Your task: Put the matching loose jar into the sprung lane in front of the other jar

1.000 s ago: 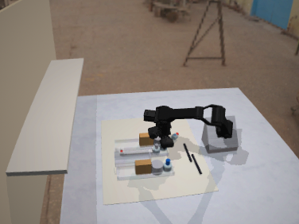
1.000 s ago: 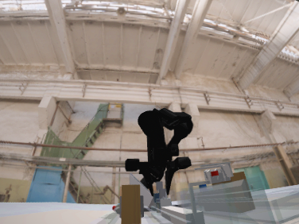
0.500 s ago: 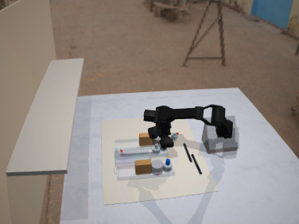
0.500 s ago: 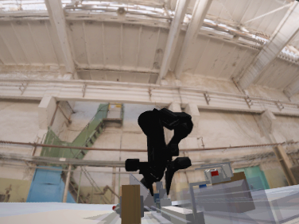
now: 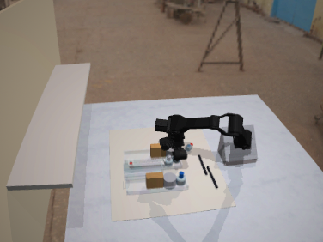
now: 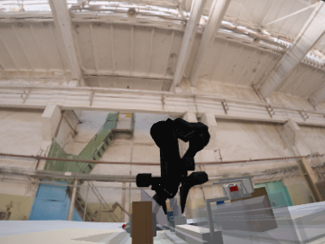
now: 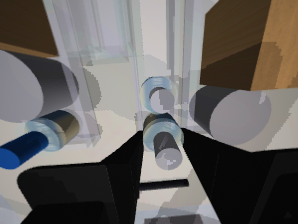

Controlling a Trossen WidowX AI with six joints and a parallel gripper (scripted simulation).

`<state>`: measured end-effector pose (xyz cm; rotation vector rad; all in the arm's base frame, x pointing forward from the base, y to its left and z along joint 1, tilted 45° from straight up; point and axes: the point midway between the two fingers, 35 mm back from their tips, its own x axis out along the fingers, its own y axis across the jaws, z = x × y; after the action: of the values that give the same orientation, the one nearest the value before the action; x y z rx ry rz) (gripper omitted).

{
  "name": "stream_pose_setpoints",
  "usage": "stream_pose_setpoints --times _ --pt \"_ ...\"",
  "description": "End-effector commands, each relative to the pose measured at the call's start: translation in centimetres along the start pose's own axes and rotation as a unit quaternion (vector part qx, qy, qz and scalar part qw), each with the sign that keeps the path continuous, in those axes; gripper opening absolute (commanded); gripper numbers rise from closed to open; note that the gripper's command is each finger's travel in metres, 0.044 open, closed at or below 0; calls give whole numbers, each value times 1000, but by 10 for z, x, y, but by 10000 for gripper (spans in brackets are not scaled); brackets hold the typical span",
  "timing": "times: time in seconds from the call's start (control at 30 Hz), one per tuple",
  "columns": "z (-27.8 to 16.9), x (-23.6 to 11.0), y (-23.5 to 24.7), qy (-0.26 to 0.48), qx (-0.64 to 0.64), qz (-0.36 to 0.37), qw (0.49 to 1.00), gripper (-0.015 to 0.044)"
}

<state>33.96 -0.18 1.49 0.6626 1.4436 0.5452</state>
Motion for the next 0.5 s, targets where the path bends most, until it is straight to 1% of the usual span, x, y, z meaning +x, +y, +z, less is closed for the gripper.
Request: stream_pose_setpoints --times 0.0,0.47 --pt "5 1 1 -8 -5 2 1000 0" --pt "5 6 1 -8 -5 2 1000 0"
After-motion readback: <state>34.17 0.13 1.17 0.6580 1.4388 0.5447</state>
